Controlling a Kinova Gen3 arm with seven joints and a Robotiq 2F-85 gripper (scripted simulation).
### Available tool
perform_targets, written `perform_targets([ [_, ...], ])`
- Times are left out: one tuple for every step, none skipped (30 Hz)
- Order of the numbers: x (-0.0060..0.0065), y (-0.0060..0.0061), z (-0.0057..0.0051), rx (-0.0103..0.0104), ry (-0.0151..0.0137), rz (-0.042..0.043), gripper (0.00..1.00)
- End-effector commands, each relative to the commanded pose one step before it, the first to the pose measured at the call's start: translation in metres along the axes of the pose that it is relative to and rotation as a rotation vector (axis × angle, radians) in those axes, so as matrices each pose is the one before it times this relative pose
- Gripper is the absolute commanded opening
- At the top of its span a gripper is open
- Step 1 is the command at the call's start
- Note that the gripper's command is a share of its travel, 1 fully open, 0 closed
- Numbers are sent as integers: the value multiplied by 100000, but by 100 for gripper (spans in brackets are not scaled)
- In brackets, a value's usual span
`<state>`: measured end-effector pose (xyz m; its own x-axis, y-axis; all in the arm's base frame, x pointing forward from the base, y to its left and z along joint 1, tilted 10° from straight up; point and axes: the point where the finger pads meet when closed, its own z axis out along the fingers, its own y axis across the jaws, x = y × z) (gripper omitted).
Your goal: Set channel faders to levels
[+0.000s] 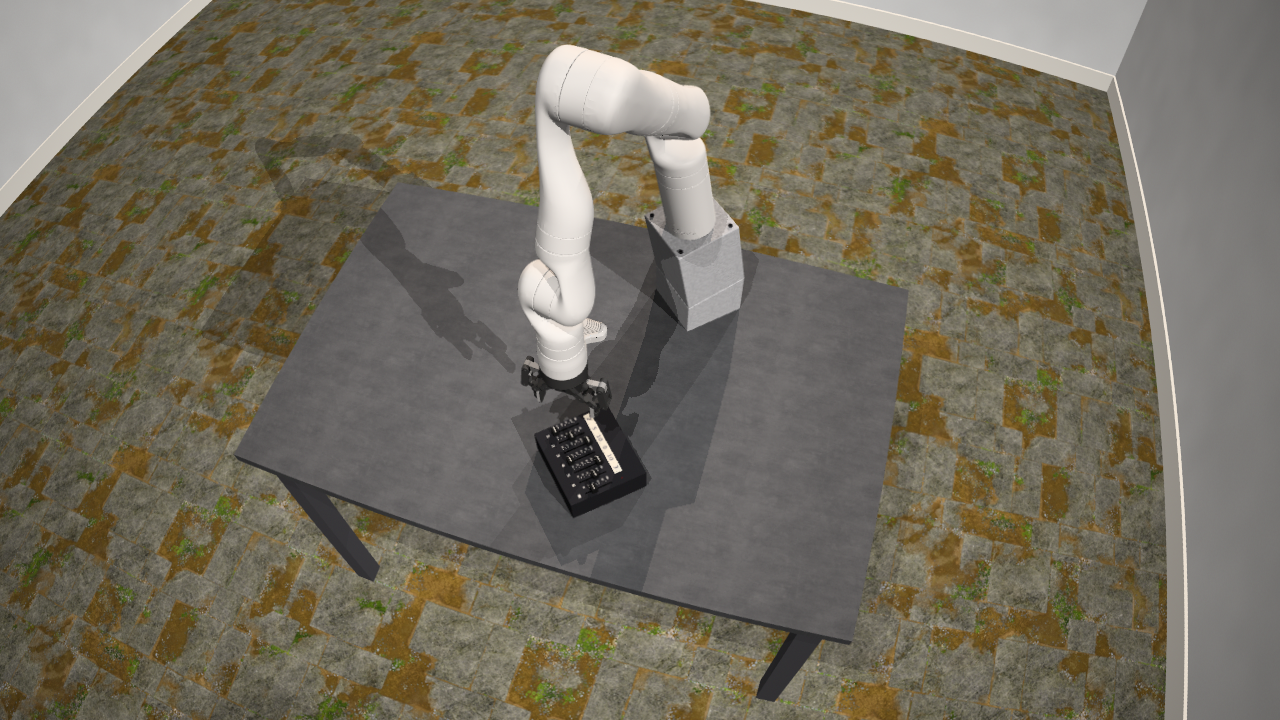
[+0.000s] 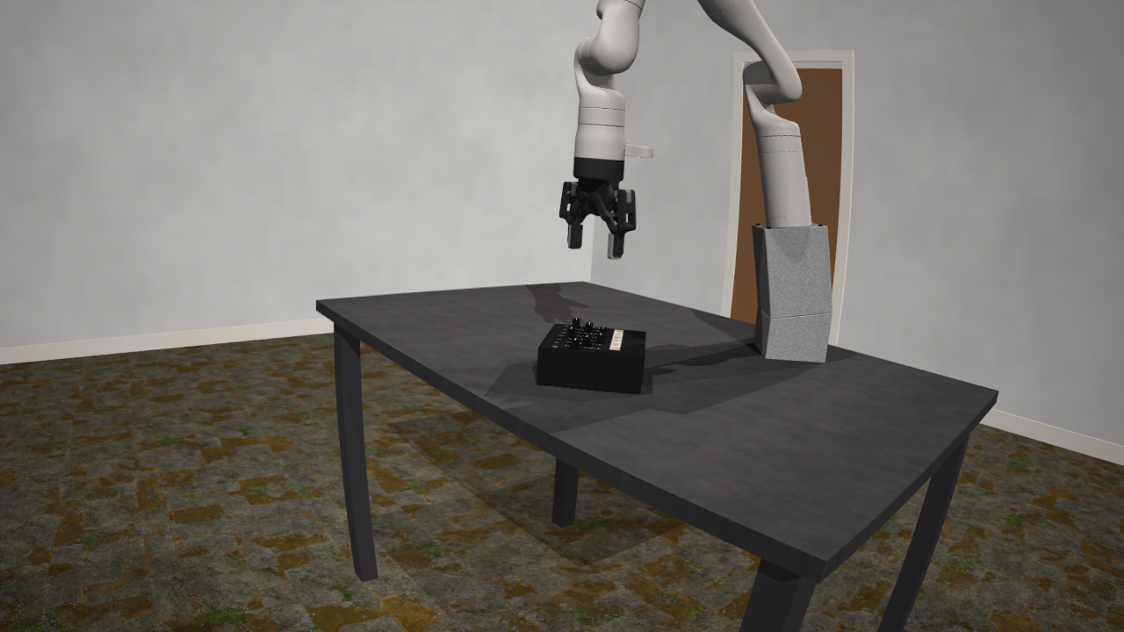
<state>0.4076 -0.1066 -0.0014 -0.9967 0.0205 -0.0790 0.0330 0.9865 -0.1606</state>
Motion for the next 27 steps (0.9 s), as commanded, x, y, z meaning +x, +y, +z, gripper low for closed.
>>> perform_targets([
  [-195, 138, -236, -88, -593, -268, 100],
  [0, 0, 0, 0, 0, 0, 100],
  [-297, 780, -321, -942, -978, -500, 100],
  [0, 0, 0, 0, 0, 0, 100],
  [0, 0, 0, 0, 0, 0, 100],
  [0, 0, 0, 0, 0, 0, 100],
  [0, 0, 0, 0, 0, 0, 100],
  [0, 0, 0, 0, 0, 0, 100],
  [-246, 662, -268, -800, -816, -427, 100],
  [0, 0, 0, 0, 0, 0, 100],
  [0, 0, 0, 0, 0, 0, 100],
  [0, 0, 0, 0, 0, 0, 100],
  [0, 0, 0, 0, 0, 0, 100],
  [-200, 548, -219, -663, -667, -356, 100],
  [0, 0, 0, 0, 0, 0, 100],
  [0, 0, 0, 0, 0, 0, 100],
  [0, 0, 0, 0, 0, 0, 100],
  [0, 0, 0, 0, 0, 0, 100],
  [-158, 441, -174, -534, -531, -287, 100],
  [0, 0, 0, 0, 0, 0, 100],
  [0, 0, 0, 0, 0, 0, 100],
  [0, 0, 0, 0, 0, 0, 100],
  [0, 0, 0, 0, 0, 0, 100],
  [0, 0, 0, 0, 0, 0, 100],
  [-121, 342, -134, -414, -408, -224, 100],
  [-89, 252, -98, -306, -300, -166, 100],
  [0, 0, 0, 0, 0, 0, 100],
])
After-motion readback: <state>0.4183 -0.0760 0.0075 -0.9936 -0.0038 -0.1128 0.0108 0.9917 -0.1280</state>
